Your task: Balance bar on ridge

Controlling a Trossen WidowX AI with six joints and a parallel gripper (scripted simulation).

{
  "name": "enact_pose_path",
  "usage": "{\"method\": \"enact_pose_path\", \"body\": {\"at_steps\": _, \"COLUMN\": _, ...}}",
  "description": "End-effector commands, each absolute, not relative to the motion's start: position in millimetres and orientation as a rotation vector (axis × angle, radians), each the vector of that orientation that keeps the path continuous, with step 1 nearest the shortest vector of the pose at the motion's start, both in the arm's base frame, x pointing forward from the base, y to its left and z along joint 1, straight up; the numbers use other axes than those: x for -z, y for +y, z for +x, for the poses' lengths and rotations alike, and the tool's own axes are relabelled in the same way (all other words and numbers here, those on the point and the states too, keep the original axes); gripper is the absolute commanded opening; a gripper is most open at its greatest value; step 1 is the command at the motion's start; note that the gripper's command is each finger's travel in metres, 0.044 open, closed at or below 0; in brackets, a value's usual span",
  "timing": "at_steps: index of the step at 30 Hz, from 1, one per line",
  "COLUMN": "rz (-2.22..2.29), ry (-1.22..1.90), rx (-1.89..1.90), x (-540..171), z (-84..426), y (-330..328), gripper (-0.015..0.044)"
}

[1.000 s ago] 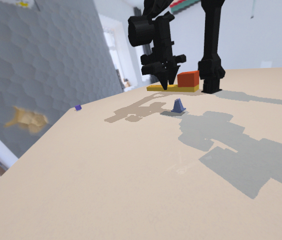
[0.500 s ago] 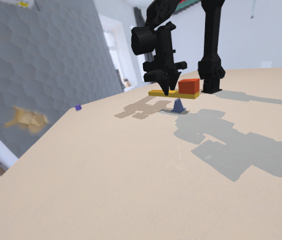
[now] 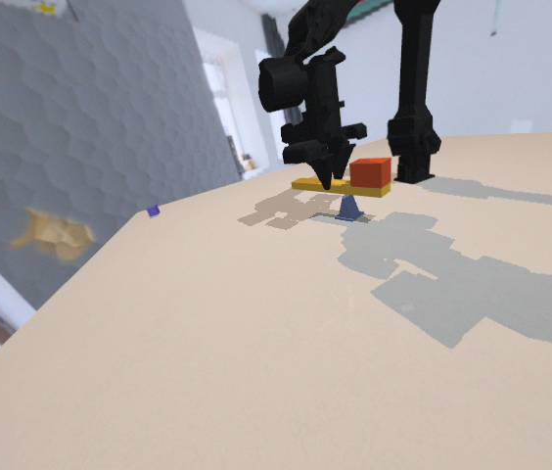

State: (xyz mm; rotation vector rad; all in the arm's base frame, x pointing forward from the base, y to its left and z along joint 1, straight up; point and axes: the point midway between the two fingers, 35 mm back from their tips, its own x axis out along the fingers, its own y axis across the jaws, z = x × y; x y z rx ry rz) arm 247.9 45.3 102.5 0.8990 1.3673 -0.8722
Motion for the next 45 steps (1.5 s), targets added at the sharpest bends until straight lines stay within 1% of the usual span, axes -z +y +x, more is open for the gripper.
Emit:
{"method": "enact_pose_path", "body": {"at_steps": 1, "rz": 0.899, "ry": 1.363, "rx": 0.87, "x": -102.5, "z": 248.3, "y": 45.0, "gripper": 0.0}}
{"method": "enact_pose_path", "body": {"at_steps": 45, "rz": 0.899, "ry": 1.363, "rx": 0.87, "x": -98.9, "z": 248.2, "y": 45.2, "gripper": 0.0}}
